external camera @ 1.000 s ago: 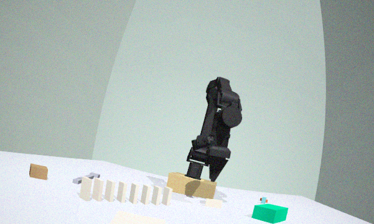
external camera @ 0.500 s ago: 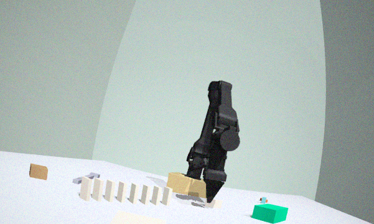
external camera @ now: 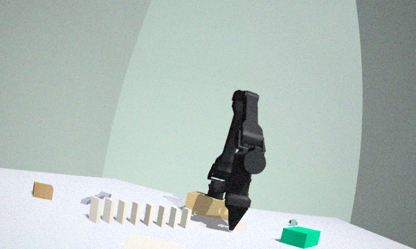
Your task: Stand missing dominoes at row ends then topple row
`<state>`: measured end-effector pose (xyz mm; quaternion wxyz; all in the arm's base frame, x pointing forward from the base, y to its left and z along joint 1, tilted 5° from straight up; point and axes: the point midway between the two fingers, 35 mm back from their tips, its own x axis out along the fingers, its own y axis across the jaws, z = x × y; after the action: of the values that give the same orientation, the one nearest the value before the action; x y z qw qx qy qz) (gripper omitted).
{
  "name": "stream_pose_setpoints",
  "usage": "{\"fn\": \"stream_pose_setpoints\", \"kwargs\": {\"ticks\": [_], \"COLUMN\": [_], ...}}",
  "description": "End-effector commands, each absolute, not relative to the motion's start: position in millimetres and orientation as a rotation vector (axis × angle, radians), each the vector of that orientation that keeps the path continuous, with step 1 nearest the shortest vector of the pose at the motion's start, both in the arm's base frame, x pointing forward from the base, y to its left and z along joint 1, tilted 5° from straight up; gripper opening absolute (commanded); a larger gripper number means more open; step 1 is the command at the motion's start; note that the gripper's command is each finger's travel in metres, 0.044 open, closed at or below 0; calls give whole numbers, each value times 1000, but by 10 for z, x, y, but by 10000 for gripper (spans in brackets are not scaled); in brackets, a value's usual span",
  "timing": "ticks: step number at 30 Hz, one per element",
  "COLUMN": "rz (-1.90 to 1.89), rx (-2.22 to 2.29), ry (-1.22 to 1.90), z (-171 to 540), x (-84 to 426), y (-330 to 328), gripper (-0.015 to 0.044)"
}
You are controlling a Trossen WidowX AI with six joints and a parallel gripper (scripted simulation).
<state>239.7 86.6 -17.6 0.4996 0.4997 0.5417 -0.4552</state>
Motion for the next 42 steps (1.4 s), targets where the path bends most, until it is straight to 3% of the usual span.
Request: {"fn": "stream_pose_setpoints", "kwargs": {"ticks": [1,13,21,33,37,42], "rz": [-1105,-1105,-1105,-1103,-1094,-807], "rx": [1211,1211,1211,1211,1203,930], "ry": [1311,1311,1311,1310,1314,1440], "z": [-185,-185,-109,1303,1375,1393], "x": [2388,2388,2394,2492,2497,2597], "y": [866,866,865,827,825,931], "gripper": [335,29,29,29,29,29]}}
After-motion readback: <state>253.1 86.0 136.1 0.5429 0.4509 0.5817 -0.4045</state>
